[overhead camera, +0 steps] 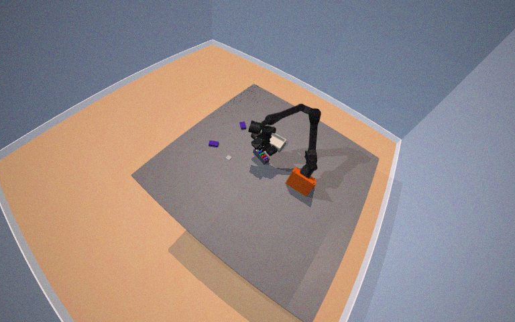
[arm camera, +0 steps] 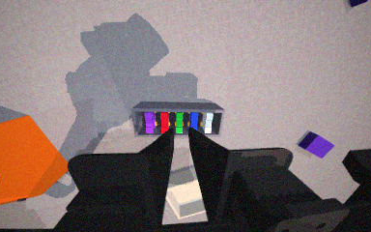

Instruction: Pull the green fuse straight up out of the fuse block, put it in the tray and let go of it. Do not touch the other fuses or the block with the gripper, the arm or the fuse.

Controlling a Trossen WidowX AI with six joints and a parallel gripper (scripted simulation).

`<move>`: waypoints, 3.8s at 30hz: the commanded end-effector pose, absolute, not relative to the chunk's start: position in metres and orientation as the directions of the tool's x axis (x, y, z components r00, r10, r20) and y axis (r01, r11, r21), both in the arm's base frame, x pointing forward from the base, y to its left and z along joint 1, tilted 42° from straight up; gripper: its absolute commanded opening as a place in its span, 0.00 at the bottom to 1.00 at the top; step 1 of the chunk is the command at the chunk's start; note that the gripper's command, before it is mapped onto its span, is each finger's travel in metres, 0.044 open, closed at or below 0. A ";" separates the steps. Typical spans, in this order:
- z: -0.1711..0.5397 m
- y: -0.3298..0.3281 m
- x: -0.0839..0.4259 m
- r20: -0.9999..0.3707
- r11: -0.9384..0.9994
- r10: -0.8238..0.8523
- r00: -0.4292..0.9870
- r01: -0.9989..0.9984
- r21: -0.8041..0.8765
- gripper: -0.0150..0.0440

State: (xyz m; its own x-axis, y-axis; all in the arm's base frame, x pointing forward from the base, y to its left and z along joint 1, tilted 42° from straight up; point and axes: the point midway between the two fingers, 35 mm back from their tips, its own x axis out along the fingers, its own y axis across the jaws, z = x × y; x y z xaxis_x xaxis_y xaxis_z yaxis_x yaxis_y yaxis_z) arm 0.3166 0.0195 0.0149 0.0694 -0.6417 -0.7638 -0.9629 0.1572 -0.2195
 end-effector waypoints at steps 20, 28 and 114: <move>0.006 0.007 0.313 -0.752 0.174 -0.657 0.057 -0.959 -0.225 0.38; 0.000 0.002 0.314 -0.751 0.174 -0.657 0.058 -0.959 -0.225 0.38; 0.000 0.002 0.314 -0.753 0.176 -0.656 0.057 -0.958 -0.226 0.25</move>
